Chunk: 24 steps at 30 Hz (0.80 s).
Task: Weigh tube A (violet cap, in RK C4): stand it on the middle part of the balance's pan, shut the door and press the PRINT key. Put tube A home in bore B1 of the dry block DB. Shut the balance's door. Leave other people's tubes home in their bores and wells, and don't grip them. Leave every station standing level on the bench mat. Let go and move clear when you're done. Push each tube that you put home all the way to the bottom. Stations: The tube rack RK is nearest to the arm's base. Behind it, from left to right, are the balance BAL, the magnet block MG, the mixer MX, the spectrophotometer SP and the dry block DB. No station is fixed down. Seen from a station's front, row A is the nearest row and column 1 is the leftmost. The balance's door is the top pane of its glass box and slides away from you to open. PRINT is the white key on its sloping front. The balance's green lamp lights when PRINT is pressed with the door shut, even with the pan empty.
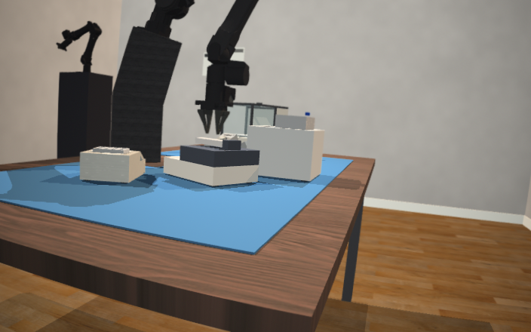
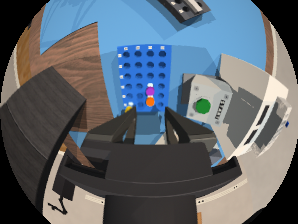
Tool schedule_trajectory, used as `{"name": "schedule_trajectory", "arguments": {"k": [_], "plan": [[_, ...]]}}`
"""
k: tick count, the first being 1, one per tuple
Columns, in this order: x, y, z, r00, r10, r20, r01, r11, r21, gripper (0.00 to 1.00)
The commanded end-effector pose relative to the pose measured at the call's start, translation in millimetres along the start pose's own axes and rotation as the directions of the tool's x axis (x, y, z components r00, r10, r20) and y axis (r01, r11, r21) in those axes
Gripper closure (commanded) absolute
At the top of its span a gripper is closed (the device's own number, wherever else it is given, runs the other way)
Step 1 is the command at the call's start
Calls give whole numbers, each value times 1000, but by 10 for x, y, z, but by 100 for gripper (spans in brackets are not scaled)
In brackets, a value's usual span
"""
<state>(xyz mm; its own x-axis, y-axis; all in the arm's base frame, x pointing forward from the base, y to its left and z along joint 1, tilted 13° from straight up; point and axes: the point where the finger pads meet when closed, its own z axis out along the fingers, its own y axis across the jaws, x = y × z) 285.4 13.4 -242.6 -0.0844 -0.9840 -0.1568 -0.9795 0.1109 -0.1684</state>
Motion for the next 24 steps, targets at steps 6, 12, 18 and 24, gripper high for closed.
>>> {"name": "schedule_trajectory", "arguments": {"k": [6, 12, 18, 24], "plan": [[1, 61, 27, 1000, -13, -1, 13, 1000, -6, 64], [1, 7, 109, 1000, 0, -2, 0, 1000, 3, 64], [-4, 10, 209, 1000, 3, -1, -3, 1000, 3, 64], [-17, 14, 311, 1000, -1, 0, 1, 1000, 2, 64]]}}
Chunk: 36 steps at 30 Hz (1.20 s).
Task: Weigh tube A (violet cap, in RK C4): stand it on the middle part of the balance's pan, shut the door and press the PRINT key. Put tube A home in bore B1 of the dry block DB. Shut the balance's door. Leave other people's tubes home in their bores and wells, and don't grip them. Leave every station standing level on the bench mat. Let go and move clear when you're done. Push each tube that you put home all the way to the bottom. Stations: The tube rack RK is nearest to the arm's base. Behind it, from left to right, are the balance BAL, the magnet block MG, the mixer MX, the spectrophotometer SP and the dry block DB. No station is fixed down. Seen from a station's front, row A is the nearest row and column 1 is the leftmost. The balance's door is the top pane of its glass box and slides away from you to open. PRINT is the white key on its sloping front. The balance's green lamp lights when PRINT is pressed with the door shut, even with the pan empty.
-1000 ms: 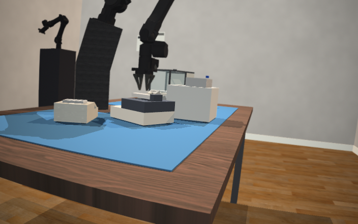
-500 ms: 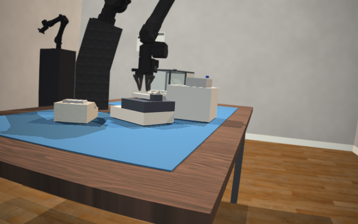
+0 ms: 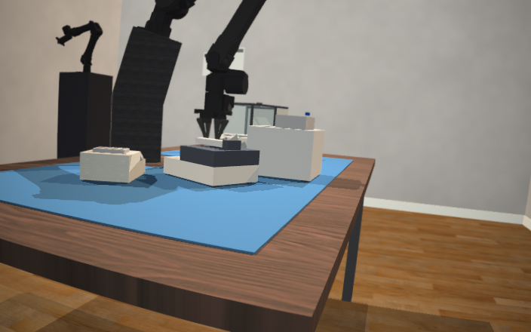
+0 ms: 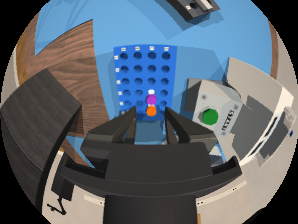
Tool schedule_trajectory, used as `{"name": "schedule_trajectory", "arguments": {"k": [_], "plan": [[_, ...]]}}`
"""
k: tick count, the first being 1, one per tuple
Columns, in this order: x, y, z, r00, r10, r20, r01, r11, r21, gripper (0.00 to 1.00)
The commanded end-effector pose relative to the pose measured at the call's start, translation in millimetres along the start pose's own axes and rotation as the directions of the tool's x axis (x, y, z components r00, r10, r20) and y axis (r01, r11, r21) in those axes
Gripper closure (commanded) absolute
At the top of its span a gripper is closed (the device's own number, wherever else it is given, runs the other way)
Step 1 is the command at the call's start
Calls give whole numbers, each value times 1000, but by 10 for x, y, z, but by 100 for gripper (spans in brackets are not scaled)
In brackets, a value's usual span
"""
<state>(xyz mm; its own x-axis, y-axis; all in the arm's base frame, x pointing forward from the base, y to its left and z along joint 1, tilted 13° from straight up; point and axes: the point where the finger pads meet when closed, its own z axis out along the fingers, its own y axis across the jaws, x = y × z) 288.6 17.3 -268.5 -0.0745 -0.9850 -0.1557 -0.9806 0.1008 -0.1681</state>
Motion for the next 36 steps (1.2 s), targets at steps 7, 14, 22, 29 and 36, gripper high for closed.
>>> {"name": "schedule_trajectory", "arguments": {"k": [7, 14, 22, 29, 36], "plan": [[-21, 0, 132, 1000, 7, -1, -7, 1000, 4, 64], [4, 40, 84, 1000, 9, -2, -9, 1000, -5, 64], [4, 40, 84, 1000, 9, -2, -9, 1000, -5, 64], [4, 40, 84, 1000, 9, -2, -9, 1000, -5, 64], [4, 40, 84, 1000, 9, -2, -9, 1000, -5, 64]]}}
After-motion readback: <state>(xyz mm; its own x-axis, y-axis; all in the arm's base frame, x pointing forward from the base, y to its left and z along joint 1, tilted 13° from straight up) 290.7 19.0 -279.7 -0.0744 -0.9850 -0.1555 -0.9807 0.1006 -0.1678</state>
